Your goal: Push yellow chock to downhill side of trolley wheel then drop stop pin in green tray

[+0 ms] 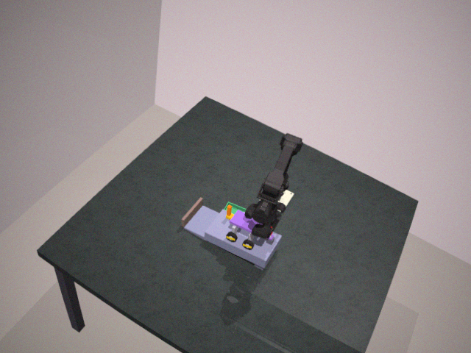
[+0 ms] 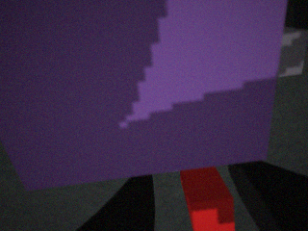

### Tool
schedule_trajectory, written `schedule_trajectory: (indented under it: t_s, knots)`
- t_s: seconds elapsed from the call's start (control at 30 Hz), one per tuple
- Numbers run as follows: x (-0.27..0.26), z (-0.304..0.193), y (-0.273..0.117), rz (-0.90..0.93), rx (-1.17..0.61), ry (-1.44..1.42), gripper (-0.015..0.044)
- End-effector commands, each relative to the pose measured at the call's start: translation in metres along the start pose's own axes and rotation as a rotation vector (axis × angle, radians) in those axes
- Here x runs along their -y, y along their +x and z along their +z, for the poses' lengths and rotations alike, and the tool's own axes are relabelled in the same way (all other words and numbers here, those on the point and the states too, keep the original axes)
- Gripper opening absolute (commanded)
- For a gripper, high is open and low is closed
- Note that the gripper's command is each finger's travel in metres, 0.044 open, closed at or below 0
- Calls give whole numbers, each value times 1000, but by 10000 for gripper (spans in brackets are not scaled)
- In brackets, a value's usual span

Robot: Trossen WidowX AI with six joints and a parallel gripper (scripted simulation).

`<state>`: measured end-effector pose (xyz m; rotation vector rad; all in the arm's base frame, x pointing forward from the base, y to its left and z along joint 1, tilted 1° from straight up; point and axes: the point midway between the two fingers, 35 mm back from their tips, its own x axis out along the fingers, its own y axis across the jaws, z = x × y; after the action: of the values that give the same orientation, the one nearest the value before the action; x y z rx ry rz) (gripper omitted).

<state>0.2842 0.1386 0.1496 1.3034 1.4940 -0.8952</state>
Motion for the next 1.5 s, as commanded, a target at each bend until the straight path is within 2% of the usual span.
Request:
schedule_trajectory:
  t_s: [0.0, 0.13, 0.43, 0.47, 1.47]
  knots:
    - [2, 1, 4, -6, 0, 6, 190]
    - [0, 0, 1, -1, 0, 0, 85]
    - [0, 0, 1, -1, 0, 0, 25]
    - [0, 0, 1, -1, 0, 0, 0]
    - [3, -1, -17, -6, 0, 6, 0]
